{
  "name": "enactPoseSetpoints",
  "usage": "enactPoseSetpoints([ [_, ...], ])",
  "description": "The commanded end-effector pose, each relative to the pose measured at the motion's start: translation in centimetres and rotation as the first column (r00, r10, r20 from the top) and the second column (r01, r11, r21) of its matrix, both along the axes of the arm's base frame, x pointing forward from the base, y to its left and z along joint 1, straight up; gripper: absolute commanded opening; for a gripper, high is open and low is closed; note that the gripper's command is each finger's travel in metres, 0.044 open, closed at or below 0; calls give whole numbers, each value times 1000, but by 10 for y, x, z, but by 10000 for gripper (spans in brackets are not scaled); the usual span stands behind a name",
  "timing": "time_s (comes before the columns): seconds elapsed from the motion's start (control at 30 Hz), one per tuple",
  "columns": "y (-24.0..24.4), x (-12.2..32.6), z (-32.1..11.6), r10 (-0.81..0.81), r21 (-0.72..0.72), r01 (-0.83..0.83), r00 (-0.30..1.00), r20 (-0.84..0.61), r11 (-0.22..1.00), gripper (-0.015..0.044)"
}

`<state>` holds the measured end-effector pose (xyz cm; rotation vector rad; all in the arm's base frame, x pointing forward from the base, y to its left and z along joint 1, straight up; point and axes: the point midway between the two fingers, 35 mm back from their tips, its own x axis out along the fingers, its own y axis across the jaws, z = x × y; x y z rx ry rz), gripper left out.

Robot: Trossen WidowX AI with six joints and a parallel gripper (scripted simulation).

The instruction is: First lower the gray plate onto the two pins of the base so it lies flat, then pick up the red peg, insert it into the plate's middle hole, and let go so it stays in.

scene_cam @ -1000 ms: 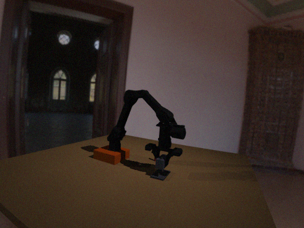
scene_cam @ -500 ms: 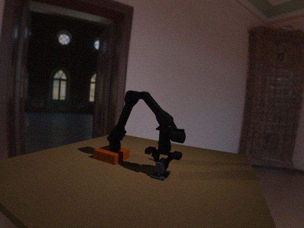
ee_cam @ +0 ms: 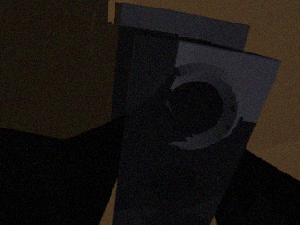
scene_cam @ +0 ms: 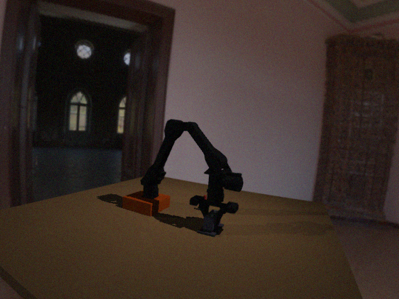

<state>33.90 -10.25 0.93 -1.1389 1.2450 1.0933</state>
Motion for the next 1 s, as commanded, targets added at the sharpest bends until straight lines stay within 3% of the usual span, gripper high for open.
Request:
enactPoseSetpoints([
  [0.0, 0, 0, 1, 0, -1, 0, 1000, 2, 1000, 0],
  [0.03, 0, 0, 1, 0, -1, 0, 1000, 2, 1000, 0],
  [0.6, 0, 0, 1, 0, -1, 0, 1000, 2, 1000, 440],
  [0.73, -1, 2, 11, 0, -1, 0, 1000, 2, 1000, 440],
  [0.97, 1, -2, 115, 3, 0, -3, 1000, -2, 1000, 440],
])
